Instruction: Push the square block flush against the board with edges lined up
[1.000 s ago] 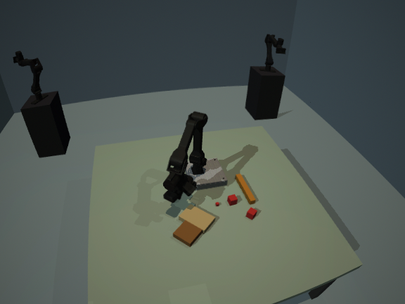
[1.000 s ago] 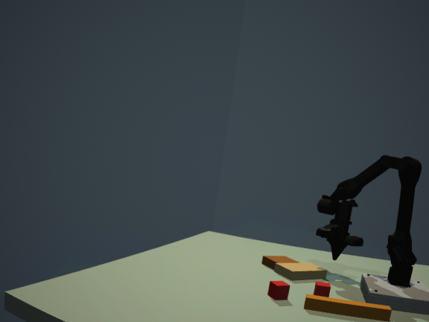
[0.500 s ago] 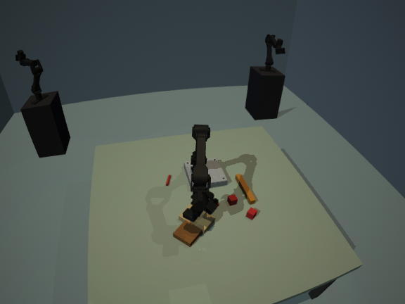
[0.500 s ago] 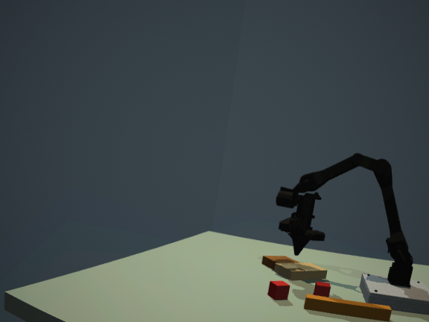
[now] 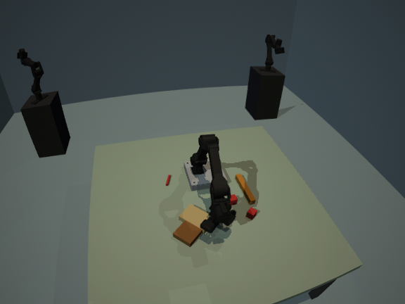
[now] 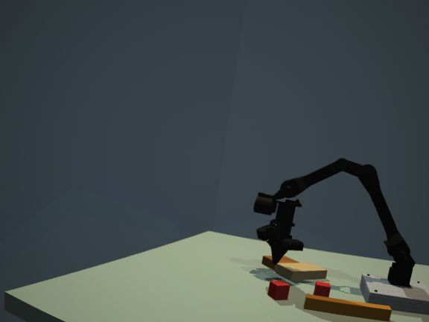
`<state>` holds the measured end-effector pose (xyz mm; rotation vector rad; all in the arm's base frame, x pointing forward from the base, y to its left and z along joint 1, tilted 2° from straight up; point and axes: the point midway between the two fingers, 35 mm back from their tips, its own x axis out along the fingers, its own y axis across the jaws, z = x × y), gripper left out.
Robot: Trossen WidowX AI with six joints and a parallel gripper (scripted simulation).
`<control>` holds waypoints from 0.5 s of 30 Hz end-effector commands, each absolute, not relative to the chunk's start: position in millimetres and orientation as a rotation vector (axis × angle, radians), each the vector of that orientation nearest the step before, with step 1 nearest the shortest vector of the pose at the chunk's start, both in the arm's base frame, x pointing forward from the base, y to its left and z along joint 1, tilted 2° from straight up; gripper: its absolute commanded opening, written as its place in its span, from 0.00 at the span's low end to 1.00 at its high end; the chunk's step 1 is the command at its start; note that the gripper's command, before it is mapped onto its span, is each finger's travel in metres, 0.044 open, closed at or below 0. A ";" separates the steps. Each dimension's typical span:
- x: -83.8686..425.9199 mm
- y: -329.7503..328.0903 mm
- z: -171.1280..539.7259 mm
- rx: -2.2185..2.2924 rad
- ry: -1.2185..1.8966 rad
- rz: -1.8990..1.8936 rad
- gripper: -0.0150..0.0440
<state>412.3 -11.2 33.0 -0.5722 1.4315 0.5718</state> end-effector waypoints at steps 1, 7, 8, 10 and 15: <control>405.9 -9.2 2.2 -0.560 1.466 0.584 0.25; 404.2 -10.9 2.1 -0.560 1.466 0.584 0.25; 403.4 -11.8 2.1 -0.560 1.466 0.584 0.25; 401.4 -13.8 2.0 -0.560 1.467 0.584 0.25; 395.9 -19.2 1.8 -0.561 1.467 0.584 0.25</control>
